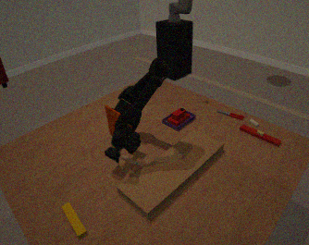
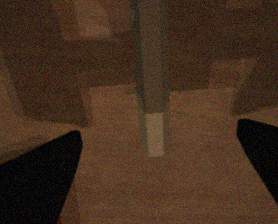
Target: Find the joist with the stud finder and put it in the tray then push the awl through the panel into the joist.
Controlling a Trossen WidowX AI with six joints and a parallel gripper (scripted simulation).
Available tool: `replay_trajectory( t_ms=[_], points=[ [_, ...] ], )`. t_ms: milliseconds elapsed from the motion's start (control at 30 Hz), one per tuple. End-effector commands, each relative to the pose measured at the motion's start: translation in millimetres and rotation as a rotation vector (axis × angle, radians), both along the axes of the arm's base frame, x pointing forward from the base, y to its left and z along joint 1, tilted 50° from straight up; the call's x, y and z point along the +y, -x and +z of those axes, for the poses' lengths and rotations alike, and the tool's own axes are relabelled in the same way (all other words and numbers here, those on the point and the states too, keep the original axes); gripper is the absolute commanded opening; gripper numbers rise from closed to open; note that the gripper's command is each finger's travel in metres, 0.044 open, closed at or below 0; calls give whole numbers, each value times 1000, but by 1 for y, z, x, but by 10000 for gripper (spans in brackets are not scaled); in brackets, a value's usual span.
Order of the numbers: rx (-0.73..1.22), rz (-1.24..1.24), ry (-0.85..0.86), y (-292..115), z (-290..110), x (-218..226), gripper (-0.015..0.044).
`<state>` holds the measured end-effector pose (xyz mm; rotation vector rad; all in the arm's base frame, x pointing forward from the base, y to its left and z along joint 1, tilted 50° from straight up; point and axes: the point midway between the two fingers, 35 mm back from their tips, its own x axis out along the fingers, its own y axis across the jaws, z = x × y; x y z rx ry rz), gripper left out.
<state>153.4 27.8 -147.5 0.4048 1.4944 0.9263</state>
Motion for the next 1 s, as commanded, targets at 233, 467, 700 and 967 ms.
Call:
replay_trajectory(
  t_ms=[233, 467, 700, 967],
  points=[
    [7, -4, -7, 4, -5, 8, 361],
    [7, -4, -7, 4, -5, 8, 177],
    [7, -4, -7, 4, -5, 8, 53],
    [6, -6, -1, -2, 2, -3, 0]
  ],
)
